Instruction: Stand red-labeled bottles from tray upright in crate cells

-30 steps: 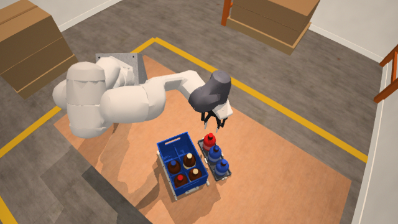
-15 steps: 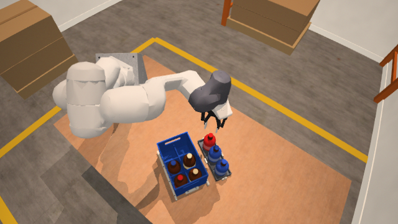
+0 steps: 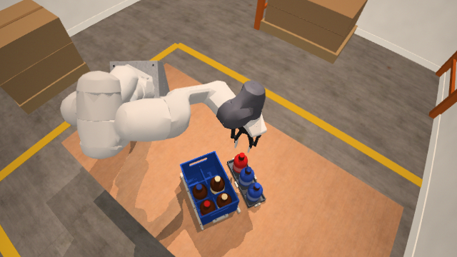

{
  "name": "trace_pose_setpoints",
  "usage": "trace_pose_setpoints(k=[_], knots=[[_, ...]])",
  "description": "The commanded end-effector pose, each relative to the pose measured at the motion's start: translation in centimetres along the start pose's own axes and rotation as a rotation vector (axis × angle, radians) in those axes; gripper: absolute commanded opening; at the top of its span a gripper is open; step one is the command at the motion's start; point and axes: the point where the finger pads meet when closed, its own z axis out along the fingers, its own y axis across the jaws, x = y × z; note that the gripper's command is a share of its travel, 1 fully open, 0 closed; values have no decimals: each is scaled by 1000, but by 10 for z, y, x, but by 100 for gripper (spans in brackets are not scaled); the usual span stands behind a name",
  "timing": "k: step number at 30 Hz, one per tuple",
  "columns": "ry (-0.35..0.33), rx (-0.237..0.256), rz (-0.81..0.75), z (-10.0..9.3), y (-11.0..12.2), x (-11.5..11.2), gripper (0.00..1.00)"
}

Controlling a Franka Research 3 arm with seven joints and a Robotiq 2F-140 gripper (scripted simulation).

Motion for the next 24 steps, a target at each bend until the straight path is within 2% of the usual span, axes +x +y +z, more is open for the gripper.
trace_pose_setpoints(k=[1,11,24], knots=[[3,3,3,1,-1,0,38],[3,3,3,6,-1,0,38],[3,3,3,23,-1,0,38]])
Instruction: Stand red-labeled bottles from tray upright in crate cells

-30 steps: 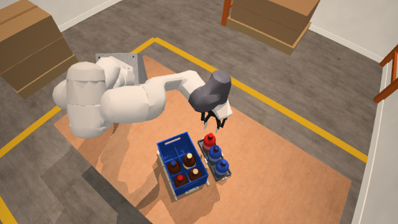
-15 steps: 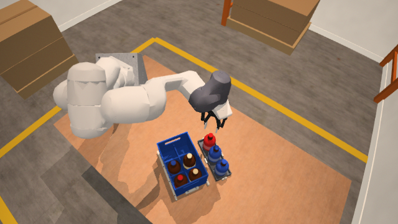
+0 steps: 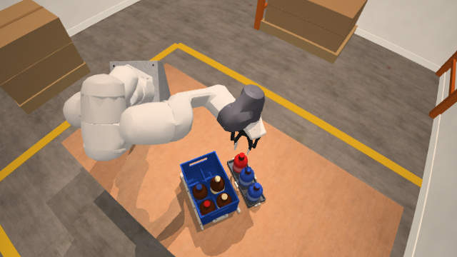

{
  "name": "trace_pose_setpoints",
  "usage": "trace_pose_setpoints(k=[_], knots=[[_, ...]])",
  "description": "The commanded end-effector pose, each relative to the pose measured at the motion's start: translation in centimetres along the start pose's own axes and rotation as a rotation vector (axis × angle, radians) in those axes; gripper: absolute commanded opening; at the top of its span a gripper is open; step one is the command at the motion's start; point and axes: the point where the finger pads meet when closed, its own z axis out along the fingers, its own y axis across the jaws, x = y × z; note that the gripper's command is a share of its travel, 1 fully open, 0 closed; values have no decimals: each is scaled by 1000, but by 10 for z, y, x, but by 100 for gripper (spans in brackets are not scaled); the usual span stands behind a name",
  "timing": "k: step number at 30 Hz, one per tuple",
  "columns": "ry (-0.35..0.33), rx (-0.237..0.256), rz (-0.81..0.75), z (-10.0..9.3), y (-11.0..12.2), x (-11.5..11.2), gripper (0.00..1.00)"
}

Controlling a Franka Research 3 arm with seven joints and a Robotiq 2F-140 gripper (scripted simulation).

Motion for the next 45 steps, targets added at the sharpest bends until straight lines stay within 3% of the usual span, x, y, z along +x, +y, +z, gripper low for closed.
trace_pose_setpoints(k=[1,17,45], knots=[[-1,6,8,4,-2,0,38],[-1,6,8,23,-2,0,38],[-1,6,8,27,-2,-1,38]])
